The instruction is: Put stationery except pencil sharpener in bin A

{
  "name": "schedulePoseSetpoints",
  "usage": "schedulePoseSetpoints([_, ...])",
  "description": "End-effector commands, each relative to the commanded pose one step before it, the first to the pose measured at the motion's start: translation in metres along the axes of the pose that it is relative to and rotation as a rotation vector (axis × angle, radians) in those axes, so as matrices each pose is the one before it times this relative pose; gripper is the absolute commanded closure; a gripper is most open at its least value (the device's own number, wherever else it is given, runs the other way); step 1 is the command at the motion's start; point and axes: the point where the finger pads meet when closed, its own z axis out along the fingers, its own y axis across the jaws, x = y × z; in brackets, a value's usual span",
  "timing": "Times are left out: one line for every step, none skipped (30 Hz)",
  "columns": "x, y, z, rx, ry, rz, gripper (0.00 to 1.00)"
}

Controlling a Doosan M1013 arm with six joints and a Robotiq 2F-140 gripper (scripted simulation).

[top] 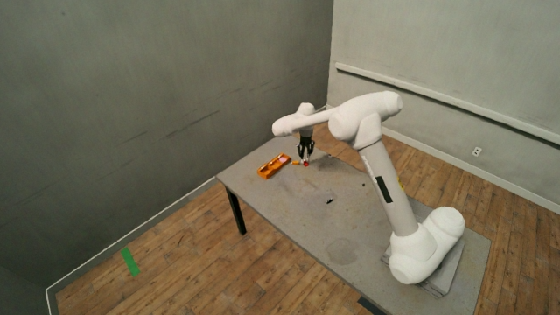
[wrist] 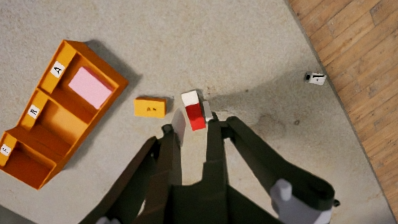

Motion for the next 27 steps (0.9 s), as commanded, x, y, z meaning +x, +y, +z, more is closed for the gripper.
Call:
schedulePoseSetpoints([0.00016, -0.00012, 0.00138, 0.0003, 0.00026, -0.00002, 0.69])
schedulePoseSetpoints([0.0, 0.0, 0.0, 0.0, 0.0, 0.0, 0.69])
schedulePoseSetpoints([-0.00001, 0.0, 0.00133, 0.0, 0.0, 0.0, 0.69])
schedulePoseSetpoints([-0.00001, 0.0, 0.00133, 0.0, 0.0, 0.0, 0.69])
schedulePoseSetpoints([-0.00001, 0.0, 0.00133, 0.0, 0.0, 0.0, 0.69])
schedulePoseSetpoints([-0.00001, 0.0, 0.00133, 0.0, 0.0, 0.0, 0.69])
schedulePoseSetpoints([-0.00001, 0.0, 0.00133, 0.0, 0.0, 0.0, 0.69])
schedulePoseSetpoints([-0.00001, 0.0, 0.00133, 0.0, 0.0, 0.0, 0.69])
schedulePoseSetpoints([-0.00001, 0.0, 0.00133, 0.0, 0.0, 0.0, 0.69])
schedulePoseSetpoints([-0.00001, 0.0, 0.00133, 0.0, 0.0, 0.0, 0.69])
schedulePoseSetpoints([-0.00001, 0.0, 0.00133, 0.0, 0.0, 0.0, 0.69])
schedulePoseSetpoints([-0.00001, 0.0, 0.0, 0.0, 0.0, 0.0, 0.69])
schedulePoseSetpoints([0.0, 0.0, 0.0, 0.0, 0.0, 0.0, 0.69])
schedulePoseSetpoints([0.0, 0.0, 0.0, 0.0, 0.0, 0.0, 0.69])
schedulePoseSetpoints([0.0, 0.0, 0.0, 0.0, 0.0, 0.0, 0.69])
schedulePoseSetpoints([0.0, 0.0, 0.0, 0.0, 0.0, 0.0, 0.69])
schedulePoseSetpoints([0.0, 0.0, 0.0, 0.0, 0.0, 0.0, 0.69])
schedulePoseSetpoints([0.0, 0.0, 0.0, 0.0, 0.0, 0.0, 0.69])
schedulePoseSetpoints([0.0, 0.0, 0.0, 0.0, 0.0, 0.0, 0.69])
schedulePoseSetpoints([0.0, 0.0, 0.0, 0.0, 0.0, 0.0, 0.69])
schedulePoseSetpoints([0.0, 0.0, 0.0, 0.0, 0.0, 0.0, 0.69])
schedulePoseSetpoints([0.0, 0.0, 0.0, 0.0, 0.0, 0.0, 0.69])
schedulePoseSetpoints([0.0, 0.0, 0.0, 0.0, 0.0, 0.0, 0.69])
schedulePoseSetpoints([0.0, 0.0, 0.0, 0.0, 0.0, 0.0, 0.69])
schedulePoseSetpoints([0.0, 0.0, 0.0, 0.0, 0.0, 0.0, 0.8])
schedulePoseSetpoints([0.0, 0.0, 0.0, 0.0, 0.0, 0.0, 0.8])
schedulePoseSetpoints([0.0, 0.0, 0.0, 0.0, 0.0, 0.0, 0.8])
